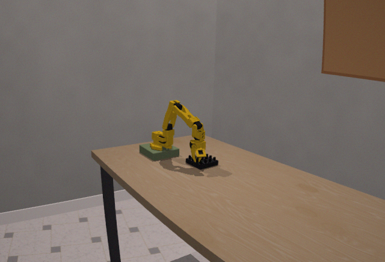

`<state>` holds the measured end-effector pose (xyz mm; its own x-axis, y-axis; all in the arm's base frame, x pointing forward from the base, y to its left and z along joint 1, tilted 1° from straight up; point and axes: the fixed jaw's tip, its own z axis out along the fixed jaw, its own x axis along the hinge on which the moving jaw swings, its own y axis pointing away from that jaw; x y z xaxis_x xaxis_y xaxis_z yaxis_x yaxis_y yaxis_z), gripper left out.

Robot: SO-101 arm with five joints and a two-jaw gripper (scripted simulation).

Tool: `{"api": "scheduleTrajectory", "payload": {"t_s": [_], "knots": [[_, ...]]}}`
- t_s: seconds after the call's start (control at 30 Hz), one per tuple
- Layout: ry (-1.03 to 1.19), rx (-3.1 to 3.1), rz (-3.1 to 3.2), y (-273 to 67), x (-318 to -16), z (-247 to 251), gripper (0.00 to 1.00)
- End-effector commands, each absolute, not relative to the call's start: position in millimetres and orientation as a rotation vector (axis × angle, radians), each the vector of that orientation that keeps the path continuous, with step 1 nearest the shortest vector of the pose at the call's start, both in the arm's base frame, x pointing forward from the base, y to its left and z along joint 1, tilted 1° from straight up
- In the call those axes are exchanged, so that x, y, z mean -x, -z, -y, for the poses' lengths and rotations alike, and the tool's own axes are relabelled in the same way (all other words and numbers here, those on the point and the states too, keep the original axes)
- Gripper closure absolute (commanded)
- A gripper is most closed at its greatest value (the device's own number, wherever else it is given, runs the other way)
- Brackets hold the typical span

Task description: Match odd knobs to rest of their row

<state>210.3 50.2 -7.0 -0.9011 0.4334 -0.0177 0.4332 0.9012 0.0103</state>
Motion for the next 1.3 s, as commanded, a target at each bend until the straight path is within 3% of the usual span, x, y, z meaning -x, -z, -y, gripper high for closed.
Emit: {"api": "scheduleTrajectory", "payload": {"t_s": [0.0,1.27], "knots": [[-0.008,-0.594,-3.073,7.3,-207.6,-49.3,0.99],[-0.002,0.331,-3.111,7.4,-204.2,-49.5,0.99]]}}
